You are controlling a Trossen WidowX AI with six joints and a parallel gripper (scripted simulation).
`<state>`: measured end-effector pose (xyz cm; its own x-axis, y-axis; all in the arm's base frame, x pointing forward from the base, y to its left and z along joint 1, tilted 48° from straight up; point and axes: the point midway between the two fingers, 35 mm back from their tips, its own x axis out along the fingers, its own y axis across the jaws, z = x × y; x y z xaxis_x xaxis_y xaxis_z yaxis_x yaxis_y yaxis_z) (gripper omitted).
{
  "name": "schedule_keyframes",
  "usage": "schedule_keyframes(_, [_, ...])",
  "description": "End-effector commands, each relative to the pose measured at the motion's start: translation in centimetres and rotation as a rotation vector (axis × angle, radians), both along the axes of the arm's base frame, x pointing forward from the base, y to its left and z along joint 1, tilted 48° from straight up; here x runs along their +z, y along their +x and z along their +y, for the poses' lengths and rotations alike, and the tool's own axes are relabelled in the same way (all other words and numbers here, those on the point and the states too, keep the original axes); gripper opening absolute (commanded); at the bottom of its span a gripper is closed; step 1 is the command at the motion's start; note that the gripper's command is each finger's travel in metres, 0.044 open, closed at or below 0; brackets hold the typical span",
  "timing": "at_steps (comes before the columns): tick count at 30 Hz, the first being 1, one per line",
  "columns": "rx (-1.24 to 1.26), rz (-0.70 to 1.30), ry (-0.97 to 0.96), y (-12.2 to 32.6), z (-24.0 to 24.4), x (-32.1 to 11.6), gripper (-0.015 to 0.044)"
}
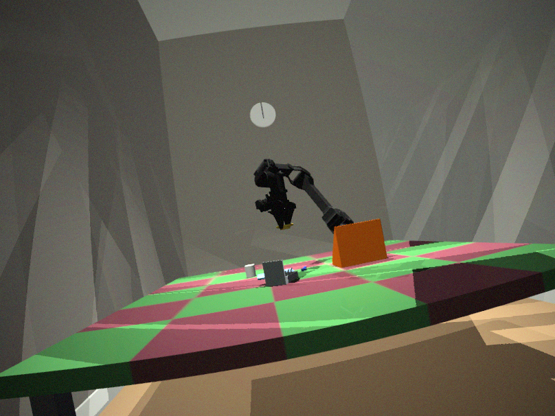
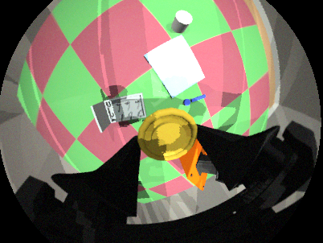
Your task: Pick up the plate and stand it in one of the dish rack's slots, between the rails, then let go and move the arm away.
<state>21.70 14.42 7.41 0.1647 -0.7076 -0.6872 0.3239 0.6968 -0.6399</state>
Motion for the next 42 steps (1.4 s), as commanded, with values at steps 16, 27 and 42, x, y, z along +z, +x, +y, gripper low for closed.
schedule_keyframes(16, [0.089,0.384,0.200,-0.3,-3.1,-4.3,0.0000])
schedule_keyframes(27, [0.214,0.550,0.381,-0.4,-4.3,-6.5,0.0000])
schedule_keyframes(42, [0.467,0.660,0.637,-0.1,-5.5,-8.8,0.0000])
